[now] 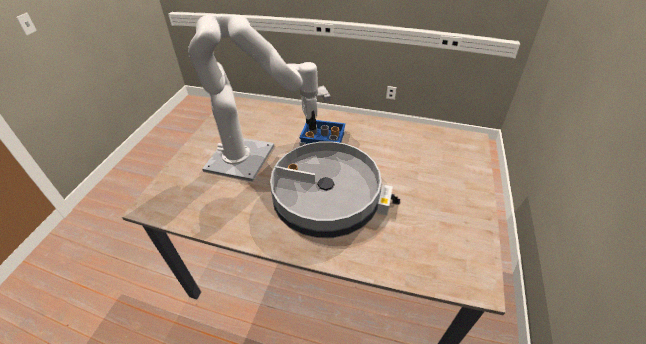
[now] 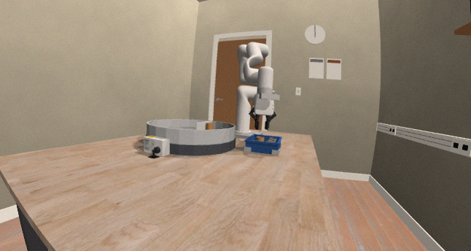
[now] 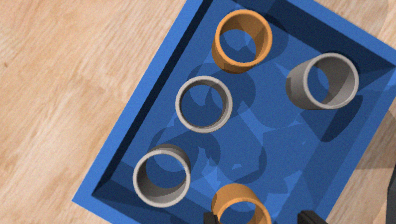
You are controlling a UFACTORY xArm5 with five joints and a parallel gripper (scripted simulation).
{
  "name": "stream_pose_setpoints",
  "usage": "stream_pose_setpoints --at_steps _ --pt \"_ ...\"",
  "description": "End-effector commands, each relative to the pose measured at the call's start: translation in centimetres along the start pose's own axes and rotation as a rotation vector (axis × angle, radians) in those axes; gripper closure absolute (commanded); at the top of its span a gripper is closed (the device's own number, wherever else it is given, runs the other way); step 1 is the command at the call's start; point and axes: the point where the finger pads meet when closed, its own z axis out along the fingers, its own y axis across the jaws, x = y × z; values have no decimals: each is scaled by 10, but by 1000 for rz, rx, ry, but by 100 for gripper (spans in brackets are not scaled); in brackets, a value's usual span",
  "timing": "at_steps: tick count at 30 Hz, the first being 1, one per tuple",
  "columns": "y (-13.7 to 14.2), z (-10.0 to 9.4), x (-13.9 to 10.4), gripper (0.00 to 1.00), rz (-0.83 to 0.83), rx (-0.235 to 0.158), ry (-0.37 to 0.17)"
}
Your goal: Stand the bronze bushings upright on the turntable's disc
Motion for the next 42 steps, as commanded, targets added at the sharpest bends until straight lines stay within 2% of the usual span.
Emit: stream_pose_setpoints --at_steps 1,6,42 --pt "0 20 3 52 0 0 4" --pt "0 27 3 52 0 0 4" --pt "0 35 3 52 0 0 4"
